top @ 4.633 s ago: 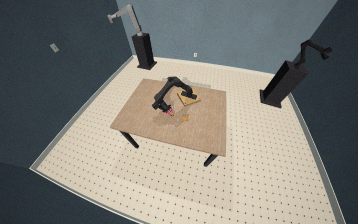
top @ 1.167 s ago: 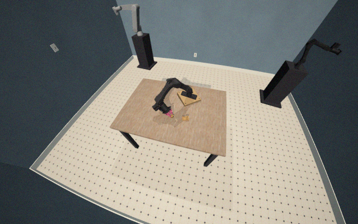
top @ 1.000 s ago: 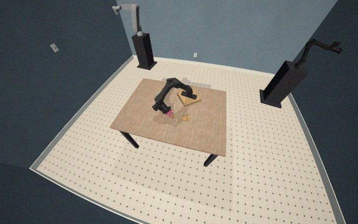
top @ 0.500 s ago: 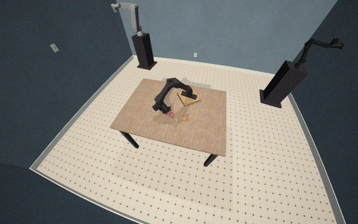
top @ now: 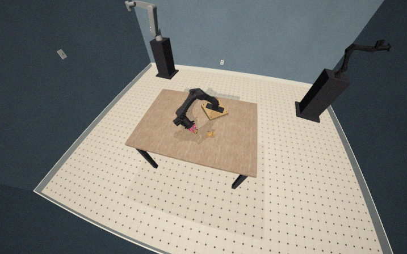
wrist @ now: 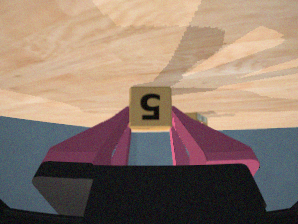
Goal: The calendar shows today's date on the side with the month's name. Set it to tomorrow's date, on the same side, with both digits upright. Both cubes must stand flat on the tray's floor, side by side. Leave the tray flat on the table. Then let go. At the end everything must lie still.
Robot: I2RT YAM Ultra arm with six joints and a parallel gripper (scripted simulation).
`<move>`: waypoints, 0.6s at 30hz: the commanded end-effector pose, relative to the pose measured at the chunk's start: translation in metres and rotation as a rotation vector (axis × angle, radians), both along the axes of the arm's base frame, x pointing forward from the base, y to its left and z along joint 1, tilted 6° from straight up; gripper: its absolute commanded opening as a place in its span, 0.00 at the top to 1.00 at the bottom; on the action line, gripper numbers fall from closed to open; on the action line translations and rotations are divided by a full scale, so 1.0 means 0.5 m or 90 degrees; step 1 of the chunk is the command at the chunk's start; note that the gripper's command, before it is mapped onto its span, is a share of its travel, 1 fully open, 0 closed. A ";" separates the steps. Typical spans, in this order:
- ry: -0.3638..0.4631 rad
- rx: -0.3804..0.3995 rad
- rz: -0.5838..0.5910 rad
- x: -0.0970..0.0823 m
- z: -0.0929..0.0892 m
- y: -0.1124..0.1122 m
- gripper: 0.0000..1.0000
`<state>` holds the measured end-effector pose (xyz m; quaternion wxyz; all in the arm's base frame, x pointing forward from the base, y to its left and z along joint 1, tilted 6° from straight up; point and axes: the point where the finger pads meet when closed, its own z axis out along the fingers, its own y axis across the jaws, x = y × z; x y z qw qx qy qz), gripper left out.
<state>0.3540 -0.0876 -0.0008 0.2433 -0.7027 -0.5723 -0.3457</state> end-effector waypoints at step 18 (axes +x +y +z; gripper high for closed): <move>-0.001 0.005 -0.001 0.002 0.002 0.005 0.55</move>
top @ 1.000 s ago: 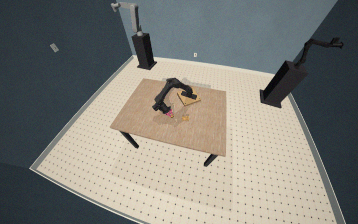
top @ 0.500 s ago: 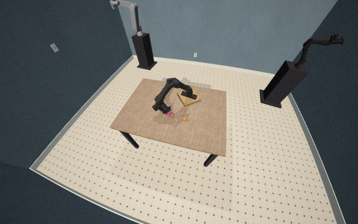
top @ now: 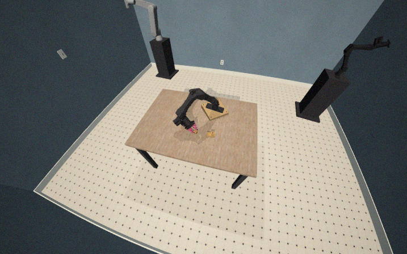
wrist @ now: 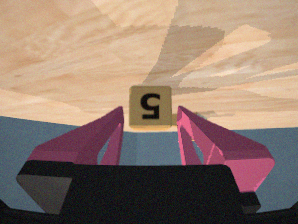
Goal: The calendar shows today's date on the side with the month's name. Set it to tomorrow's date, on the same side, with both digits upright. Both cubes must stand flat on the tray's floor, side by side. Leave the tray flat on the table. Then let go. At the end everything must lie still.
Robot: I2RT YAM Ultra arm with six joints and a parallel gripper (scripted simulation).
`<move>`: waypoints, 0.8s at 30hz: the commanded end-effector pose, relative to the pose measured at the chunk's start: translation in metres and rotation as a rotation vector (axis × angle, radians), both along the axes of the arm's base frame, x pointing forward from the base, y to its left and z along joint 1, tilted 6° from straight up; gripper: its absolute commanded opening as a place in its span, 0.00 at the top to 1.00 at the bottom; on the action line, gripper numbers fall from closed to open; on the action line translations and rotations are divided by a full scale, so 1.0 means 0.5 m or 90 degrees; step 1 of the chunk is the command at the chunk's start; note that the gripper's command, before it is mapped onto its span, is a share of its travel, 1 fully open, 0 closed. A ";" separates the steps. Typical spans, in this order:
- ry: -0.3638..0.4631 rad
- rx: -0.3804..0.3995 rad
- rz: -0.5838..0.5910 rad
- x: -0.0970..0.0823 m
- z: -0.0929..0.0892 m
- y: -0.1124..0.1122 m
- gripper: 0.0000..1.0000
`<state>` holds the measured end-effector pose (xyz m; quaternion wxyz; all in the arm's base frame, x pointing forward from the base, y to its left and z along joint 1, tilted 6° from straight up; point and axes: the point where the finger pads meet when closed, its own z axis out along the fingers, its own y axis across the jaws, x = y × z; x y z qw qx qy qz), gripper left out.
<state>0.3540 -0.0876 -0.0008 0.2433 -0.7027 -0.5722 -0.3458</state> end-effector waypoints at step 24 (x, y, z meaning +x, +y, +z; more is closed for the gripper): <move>-0.004 0.004 -0.001 0.003 0.014 0.003 0.36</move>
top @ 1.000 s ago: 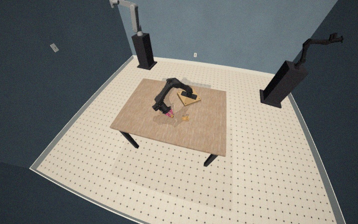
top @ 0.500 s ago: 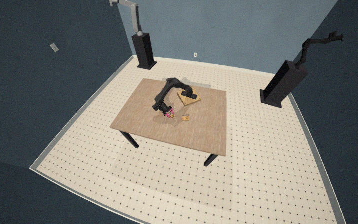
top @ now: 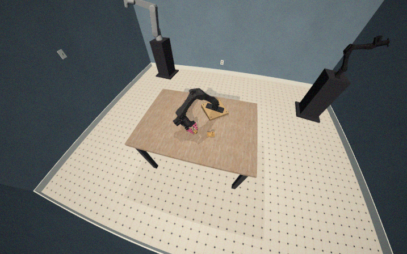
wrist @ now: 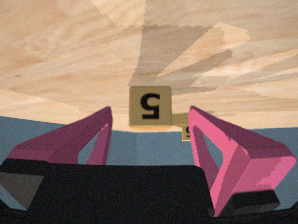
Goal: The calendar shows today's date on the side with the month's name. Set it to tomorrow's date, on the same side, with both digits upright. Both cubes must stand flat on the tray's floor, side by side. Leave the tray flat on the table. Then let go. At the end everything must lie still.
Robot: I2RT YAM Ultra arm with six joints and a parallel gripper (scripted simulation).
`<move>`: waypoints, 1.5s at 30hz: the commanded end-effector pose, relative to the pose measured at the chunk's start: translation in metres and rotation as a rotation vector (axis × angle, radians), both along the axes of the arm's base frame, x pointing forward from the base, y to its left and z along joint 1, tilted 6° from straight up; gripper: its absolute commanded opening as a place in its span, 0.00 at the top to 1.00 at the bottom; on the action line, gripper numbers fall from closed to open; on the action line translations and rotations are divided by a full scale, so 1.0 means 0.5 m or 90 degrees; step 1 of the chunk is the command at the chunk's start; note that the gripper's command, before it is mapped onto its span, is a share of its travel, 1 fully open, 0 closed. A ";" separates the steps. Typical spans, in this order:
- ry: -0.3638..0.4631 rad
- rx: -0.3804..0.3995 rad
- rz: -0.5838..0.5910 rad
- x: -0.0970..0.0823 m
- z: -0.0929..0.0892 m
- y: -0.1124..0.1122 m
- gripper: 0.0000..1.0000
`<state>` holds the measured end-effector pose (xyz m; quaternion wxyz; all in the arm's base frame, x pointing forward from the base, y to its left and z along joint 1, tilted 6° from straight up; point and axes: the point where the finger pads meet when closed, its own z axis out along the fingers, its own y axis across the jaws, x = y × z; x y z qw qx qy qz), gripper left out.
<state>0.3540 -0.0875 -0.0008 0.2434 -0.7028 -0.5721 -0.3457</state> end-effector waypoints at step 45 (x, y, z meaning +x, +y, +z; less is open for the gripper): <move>0.022 -0.117 0.003 -0.012 0.144 0.002 0.36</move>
